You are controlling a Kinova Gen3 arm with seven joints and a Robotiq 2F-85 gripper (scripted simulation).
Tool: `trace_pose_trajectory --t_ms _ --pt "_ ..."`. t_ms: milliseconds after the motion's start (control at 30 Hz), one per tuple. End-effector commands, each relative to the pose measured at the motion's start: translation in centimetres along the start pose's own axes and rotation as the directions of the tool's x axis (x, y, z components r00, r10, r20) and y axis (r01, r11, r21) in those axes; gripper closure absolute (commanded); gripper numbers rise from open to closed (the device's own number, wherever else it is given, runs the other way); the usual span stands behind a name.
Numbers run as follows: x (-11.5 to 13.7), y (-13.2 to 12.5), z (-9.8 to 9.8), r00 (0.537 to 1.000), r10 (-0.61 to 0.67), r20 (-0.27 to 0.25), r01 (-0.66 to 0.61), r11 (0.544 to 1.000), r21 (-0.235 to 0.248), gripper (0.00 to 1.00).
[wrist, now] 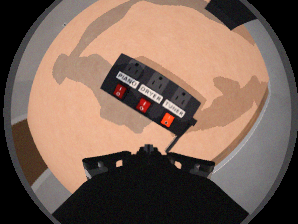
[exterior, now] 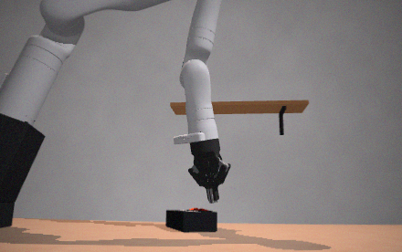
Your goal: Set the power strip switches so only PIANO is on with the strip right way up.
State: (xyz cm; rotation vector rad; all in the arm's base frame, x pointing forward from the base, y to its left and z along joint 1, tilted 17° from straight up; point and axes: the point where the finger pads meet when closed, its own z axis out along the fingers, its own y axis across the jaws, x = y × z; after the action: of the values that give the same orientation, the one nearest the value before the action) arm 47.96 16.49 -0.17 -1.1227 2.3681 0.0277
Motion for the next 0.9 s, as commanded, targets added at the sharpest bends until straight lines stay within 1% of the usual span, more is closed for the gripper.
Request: trace_pose_trajectory --t_ms 0,67,100,200,267,867 --pt "-0.1 0.0 0.0 1.0 0.0 0.001 0.0 1.0 0.001 1.0" --pt "-0.2 -0.1 -0.4 1.0 0.0 0.001 0.0 1.0 0.001 1.0" --pt "-0.4 -0.1 -1.1 1.0 0.0 0.001 0.0 1.0 0.001 1.0" --pt "-1.0 -0.1 -3.9 1.0 0.0 0.001 0.0 1.0 0.001 1.0" --pt "-1.2 -0.1 -4.8 1.0 0.0 0.001 0.0 1.0 0.001 1.0" --pt "-1.2 -0.1 -4.9 1.0 0.0 0.001 0.0 1.0 0.001 1.0"
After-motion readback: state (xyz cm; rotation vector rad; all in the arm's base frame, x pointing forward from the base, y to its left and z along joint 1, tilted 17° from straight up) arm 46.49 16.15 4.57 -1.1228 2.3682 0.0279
